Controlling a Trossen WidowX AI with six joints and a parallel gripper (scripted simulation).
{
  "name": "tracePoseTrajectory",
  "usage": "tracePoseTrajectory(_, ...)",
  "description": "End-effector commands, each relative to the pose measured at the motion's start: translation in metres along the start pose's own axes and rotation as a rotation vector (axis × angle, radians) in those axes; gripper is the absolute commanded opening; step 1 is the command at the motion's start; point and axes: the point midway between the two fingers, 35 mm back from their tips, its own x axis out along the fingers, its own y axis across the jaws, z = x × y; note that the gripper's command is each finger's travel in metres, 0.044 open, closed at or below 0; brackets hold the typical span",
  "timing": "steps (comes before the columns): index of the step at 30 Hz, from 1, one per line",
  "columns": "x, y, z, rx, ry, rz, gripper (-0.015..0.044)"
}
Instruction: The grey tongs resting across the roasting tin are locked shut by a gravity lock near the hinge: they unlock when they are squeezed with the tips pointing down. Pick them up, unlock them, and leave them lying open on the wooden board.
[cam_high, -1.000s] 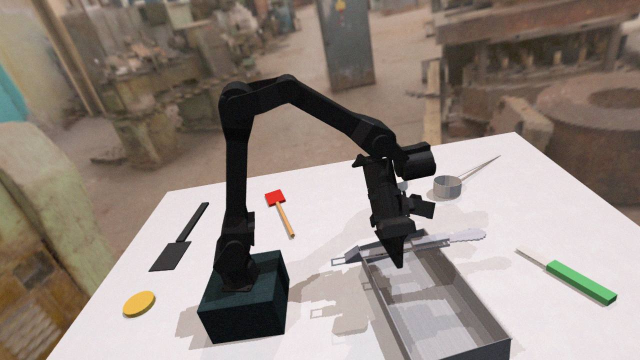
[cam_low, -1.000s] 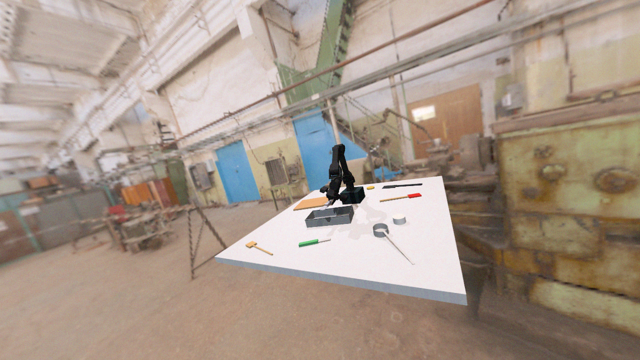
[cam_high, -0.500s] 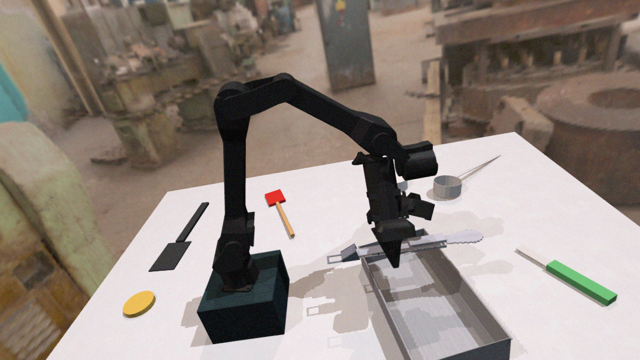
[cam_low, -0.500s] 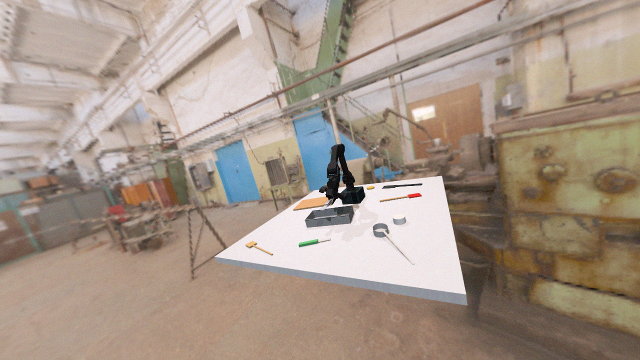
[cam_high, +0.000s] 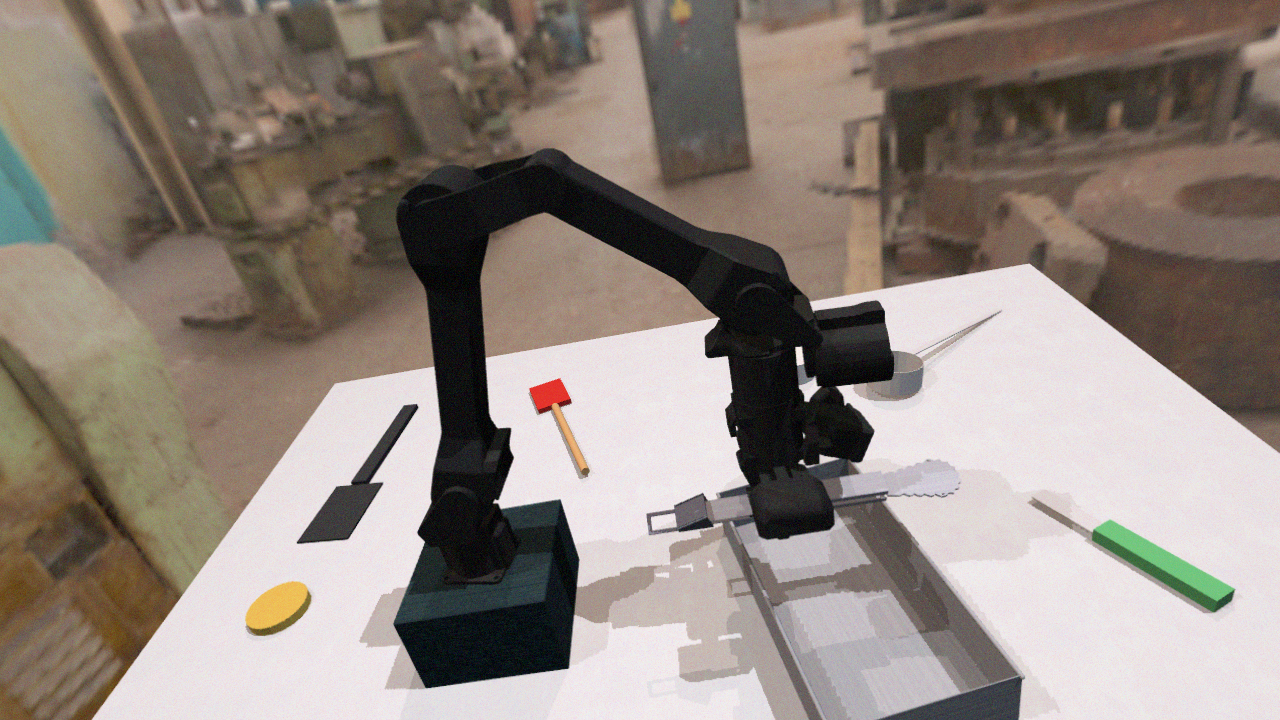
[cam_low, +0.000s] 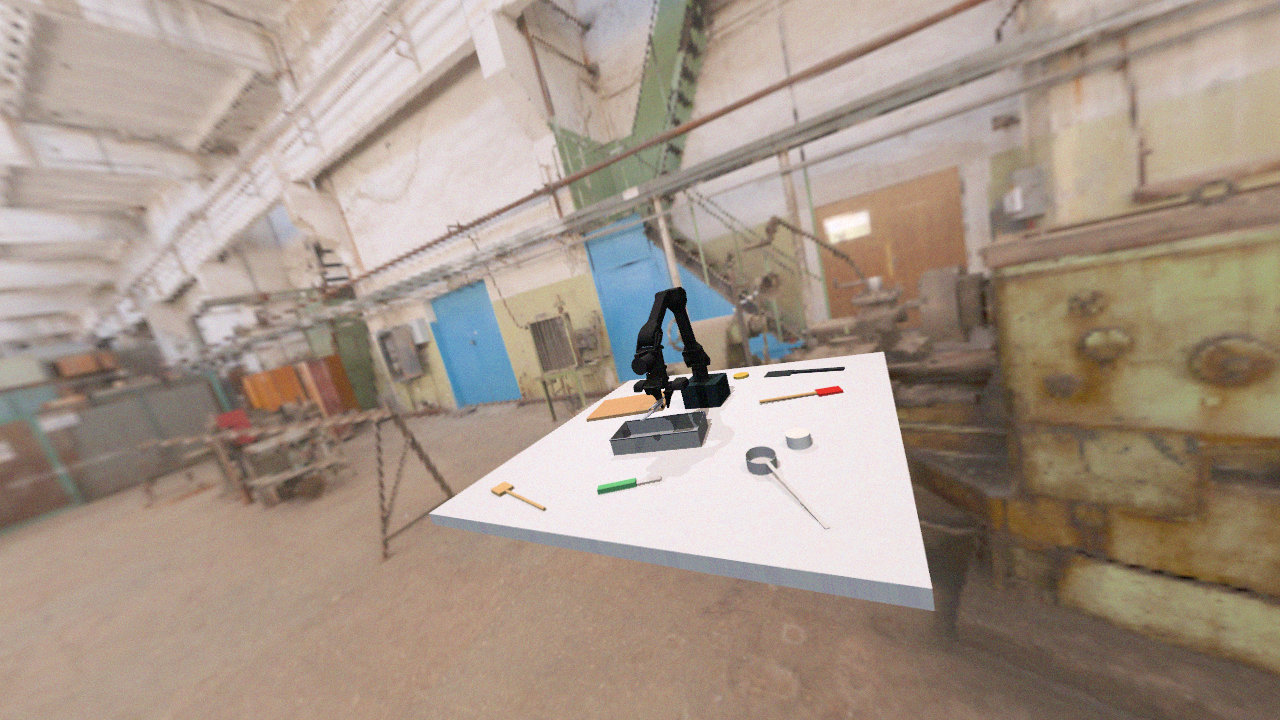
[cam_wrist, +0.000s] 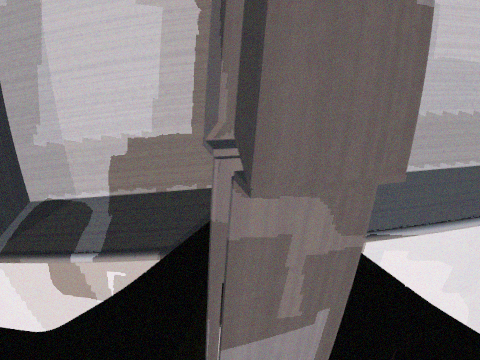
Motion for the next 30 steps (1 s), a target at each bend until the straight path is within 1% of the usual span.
tracePoseTrajectory(1, -0.003, 0.001, 0.000, -0.010, -0.018, 0.049, -0.0150)
tracePoseTrajectory(12, -0.002, -0.006, 0.000, -0.039, -0.013, 0.041, -0.0150)
tracePoseTrajectory(30, -0.009, -0.085, -0.004, -0.403, -0.023, 0.033, -0.0150)
